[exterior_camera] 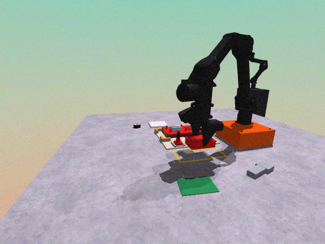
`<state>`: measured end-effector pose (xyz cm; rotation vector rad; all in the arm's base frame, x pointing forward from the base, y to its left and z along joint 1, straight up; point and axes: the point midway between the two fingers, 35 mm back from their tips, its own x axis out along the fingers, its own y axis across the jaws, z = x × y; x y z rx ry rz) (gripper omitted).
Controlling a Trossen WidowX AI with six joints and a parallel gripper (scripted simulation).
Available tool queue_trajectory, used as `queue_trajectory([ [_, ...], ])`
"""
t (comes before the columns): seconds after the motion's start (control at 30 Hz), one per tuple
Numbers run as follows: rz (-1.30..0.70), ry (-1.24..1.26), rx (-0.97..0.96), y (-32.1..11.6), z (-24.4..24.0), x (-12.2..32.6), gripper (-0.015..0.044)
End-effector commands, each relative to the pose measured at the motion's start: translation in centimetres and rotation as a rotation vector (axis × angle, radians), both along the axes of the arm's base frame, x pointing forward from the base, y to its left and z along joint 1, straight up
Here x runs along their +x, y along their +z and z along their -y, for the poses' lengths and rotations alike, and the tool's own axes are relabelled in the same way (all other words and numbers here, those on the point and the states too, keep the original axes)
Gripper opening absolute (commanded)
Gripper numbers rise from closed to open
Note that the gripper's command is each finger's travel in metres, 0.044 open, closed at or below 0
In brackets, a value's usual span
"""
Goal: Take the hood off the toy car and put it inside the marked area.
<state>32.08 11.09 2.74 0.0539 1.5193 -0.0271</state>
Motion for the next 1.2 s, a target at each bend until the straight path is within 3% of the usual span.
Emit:
queue_trajectory([
  [0.0,-0.01,-0.006,-0.006,-0.6,0.1,-0.2,0.0],
  [1.17,-0.01,-0.006,-0.006,-2.2,0.2,-0.3,0.0],
])
